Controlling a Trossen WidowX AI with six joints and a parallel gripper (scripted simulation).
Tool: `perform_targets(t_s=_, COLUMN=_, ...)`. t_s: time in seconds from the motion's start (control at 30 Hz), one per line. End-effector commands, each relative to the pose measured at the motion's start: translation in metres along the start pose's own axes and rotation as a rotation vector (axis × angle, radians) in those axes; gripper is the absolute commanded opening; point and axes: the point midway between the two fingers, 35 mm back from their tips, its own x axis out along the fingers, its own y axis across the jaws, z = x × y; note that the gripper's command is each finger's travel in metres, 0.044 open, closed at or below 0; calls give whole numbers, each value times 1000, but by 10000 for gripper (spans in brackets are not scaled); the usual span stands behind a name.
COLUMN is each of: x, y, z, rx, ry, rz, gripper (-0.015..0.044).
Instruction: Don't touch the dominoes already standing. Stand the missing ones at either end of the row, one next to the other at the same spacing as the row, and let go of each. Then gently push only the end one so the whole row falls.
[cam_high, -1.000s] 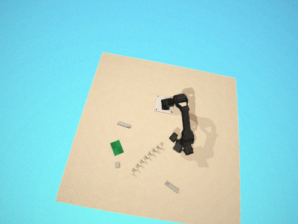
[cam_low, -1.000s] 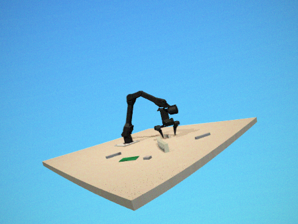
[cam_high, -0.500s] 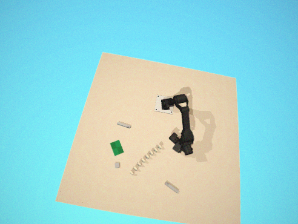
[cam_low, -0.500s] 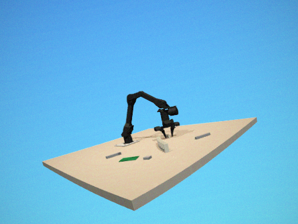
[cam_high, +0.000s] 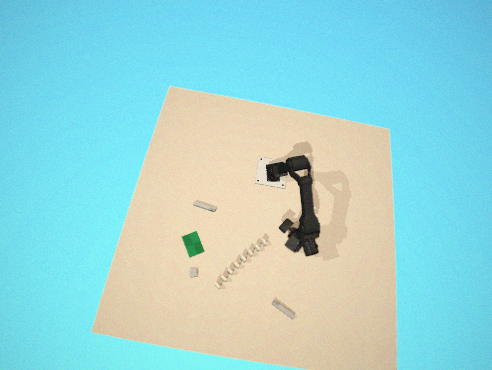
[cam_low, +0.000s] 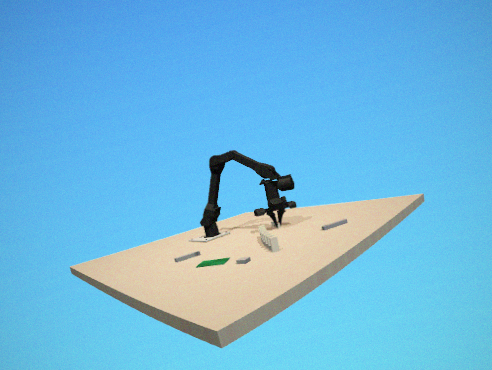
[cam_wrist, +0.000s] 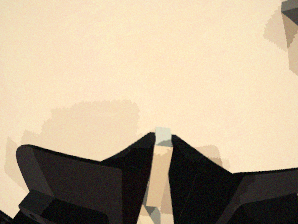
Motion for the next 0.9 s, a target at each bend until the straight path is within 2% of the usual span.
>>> perform_targets(t_s=0.0, x=-29, y=0, z=2, rx=5, ry=-8, rz=6, gripper=29)
perform_targets(t_s=0.33, x=-140, y=-3, z=4, rx=5, ry=-8, rz=6, gripper=29)
perform_targets(t_s=0.53, x=-153, y=-6, z=6, rx=7, ry=-8, rz=6, gripper=29)
perform_targets(t_s=0.7, x=-161, y=-83, z=22, rx=62, ry=-10, rz=-1, gripper=29)
perform_targets(t_s=0.87, x=-158, y=-167, z=13, rx=125, ry=-10, rz=-8, gripper=29)
